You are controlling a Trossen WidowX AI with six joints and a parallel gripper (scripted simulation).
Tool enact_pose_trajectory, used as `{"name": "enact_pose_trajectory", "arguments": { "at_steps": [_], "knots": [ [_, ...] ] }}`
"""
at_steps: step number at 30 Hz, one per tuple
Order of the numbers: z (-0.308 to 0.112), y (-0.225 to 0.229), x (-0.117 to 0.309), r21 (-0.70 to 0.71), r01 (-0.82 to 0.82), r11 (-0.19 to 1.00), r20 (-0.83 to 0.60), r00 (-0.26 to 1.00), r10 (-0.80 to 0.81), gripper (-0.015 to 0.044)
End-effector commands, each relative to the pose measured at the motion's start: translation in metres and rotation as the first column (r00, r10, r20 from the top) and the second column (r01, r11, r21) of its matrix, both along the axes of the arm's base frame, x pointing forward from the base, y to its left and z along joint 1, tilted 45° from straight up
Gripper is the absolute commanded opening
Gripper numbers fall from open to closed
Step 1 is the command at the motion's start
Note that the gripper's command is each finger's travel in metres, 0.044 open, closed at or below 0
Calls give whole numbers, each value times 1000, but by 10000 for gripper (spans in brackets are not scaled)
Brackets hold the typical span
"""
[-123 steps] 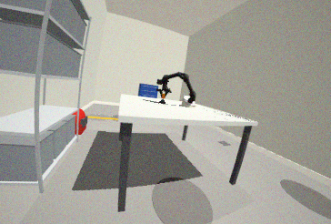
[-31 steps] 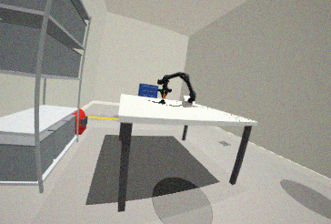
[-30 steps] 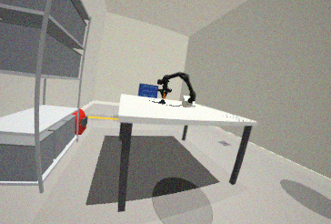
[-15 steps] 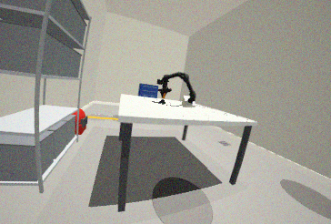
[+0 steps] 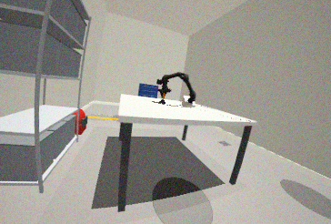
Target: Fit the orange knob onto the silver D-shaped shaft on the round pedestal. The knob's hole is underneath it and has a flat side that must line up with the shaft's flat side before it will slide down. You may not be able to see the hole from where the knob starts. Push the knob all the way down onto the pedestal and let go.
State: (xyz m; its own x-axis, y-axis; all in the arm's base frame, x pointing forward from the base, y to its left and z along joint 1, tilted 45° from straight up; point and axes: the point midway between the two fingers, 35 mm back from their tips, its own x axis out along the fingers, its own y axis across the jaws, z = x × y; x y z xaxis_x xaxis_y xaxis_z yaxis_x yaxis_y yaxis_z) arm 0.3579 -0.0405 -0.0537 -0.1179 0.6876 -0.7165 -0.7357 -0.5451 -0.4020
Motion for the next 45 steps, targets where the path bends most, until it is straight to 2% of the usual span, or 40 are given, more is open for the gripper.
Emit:
{"name": "enact_pose_trajectory", "arguments": {
  "at_steps": [1,7,13,19,26,30,35,40,45],
  "knots": [
    [2,-3,1,0,2,1000,6,1000,-2,0],
    [4,-4,0,-12,64,998,-54,996,-65,0],
    [4,-4,-1,-100,308,946,-287,902,-324,0],
    [4,-3,-4,-264,523,810,-493,649,-579,0],
    [4,-3,-6,-503,641,581,-604,220,-766,0],
    [4,-4,-6,-642,632,434,-595,-54,-802,0],
    [4,-5,-5,-798,545,256,-511,-386,-768,0],
    [4,-5,-4,-918,383,105,-355,-671,-652,0],
    [4,-5,-3,-986,166,-2,-146,-873,-466,0]
  ]
}}
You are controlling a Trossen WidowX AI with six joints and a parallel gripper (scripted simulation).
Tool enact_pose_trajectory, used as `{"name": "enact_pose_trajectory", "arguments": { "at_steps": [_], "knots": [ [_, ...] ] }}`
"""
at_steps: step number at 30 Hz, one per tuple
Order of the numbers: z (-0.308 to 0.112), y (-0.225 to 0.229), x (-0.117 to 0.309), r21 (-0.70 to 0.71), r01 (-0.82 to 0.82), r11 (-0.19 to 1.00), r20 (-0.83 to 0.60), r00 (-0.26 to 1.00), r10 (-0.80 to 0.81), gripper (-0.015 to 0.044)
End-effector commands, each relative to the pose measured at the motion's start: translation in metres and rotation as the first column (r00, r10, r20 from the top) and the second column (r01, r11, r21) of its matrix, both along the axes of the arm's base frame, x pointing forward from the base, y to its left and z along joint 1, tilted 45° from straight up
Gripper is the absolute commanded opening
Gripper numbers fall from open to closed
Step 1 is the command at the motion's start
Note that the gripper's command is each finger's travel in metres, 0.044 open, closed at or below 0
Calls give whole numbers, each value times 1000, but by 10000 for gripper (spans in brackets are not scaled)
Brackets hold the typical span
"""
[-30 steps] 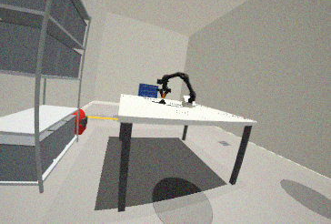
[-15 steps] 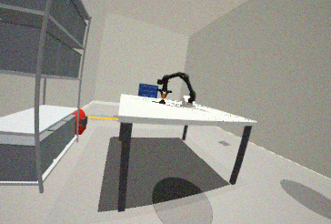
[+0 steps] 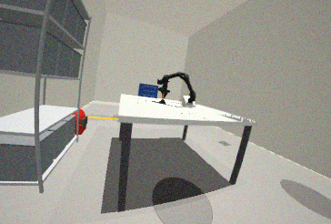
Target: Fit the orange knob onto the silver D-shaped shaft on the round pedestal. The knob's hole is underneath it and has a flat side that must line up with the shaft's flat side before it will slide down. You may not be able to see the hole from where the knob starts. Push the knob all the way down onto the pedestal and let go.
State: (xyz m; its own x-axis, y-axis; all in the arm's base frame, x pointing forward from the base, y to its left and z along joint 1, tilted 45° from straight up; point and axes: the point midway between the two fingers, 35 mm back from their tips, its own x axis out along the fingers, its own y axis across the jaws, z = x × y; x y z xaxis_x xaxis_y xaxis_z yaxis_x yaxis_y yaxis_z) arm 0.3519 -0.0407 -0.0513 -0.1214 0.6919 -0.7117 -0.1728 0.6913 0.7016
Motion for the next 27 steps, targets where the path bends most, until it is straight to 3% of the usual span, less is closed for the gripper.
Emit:
{"name": "enact_pose_trajectory", "arguments": {
  "at_steps": [1,9,16,27],
  "knots": [
    [1,-5,4,-167,406,898,-379,815,-439,0],
    [1,-6,6,-419,614,670,-578,388,-717,0],
    [0,-5,7,-625,633,457,-597,-11,-802,0],
    [2,-4,9,-644,628,437,-593,-49,-804,0]
  ]
}}
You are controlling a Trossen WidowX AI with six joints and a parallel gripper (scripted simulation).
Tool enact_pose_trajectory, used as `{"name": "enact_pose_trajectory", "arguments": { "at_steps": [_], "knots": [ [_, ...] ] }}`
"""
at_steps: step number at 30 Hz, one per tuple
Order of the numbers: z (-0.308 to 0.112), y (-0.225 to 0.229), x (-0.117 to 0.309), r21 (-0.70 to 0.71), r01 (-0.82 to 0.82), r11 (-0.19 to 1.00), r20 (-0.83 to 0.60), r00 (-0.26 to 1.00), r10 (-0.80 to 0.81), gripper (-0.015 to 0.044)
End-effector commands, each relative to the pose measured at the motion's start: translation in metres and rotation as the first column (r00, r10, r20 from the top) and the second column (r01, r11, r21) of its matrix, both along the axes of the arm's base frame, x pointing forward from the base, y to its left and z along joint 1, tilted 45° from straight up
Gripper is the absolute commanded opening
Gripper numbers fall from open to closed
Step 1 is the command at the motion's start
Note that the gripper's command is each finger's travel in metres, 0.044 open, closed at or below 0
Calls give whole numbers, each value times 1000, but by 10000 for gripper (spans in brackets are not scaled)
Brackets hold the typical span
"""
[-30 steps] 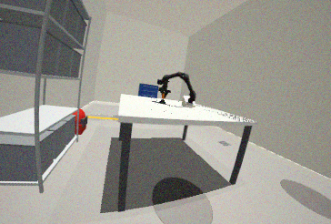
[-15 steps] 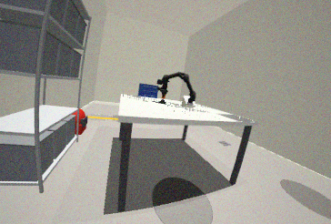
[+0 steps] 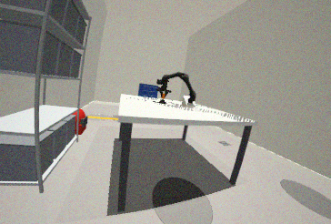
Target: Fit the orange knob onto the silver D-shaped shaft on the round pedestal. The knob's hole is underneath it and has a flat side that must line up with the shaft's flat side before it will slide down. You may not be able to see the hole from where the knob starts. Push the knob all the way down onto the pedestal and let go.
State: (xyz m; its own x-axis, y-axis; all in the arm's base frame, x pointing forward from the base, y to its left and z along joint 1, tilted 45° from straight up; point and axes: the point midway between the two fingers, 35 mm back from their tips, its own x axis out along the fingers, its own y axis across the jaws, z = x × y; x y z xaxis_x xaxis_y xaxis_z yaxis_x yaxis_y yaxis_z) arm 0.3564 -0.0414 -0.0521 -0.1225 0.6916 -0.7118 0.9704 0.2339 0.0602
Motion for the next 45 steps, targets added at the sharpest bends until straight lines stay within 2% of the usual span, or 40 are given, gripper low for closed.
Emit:
{"name": "enact_pose_trajectory", "arguments": {
  "at_steps": [1,41,45],
  "knots": [
    [3,-3,4,-21,78,997,-61,995,-79,0],
    [2,-2,-3,-21,78,997,-61,995,-80,0],
    [3,-3,-3,-37,138,990,-118,983,-141,0]
  ]
}}
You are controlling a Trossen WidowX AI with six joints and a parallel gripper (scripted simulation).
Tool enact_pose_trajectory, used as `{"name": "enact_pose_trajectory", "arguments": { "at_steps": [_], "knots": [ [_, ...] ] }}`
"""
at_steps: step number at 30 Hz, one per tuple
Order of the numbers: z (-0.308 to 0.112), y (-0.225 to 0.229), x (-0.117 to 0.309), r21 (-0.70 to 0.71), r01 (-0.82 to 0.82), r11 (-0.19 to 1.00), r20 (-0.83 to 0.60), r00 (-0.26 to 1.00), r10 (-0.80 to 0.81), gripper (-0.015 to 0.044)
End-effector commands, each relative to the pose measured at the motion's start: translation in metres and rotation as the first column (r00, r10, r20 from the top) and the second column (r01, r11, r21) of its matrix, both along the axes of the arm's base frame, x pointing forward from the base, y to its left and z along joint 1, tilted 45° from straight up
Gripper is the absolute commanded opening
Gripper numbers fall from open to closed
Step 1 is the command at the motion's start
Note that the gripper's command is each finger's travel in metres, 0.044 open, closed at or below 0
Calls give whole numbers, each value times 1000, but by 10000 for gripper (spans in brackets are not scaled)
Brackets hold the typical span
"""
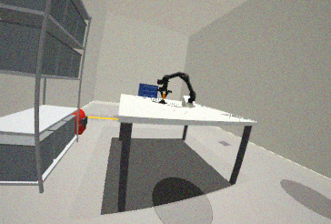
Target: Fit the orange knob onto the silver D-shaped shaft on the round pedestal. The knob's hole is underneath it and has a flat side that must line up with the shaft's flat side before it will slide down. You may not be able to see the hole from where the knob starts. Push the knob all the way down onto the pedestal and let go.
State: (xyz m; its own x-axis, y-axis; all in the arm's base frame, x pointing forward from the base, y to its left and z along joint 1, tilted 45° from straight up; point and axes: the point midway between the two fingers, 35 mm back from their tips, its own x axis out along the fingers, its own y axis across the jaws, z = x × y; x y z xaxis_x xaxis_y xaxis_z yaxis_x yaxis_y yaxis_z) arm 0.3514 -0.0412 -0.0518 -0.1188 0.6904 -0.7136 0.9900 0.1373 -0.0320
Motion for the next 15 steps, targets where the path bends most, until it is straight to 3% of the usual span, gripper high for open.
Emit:
{"name": "enact_pose_trajectory", "arguments": {
  "at_steps": [1,4,15],
  "knots": [
    [3,-3,2,-17,69,997,-57,996,-69,0],
    [4,-3,4,-33,128,991,-114,985,-131,0],
    [1,-4,8,-33,128,991,-113,985,-131,0]
  ]
}}
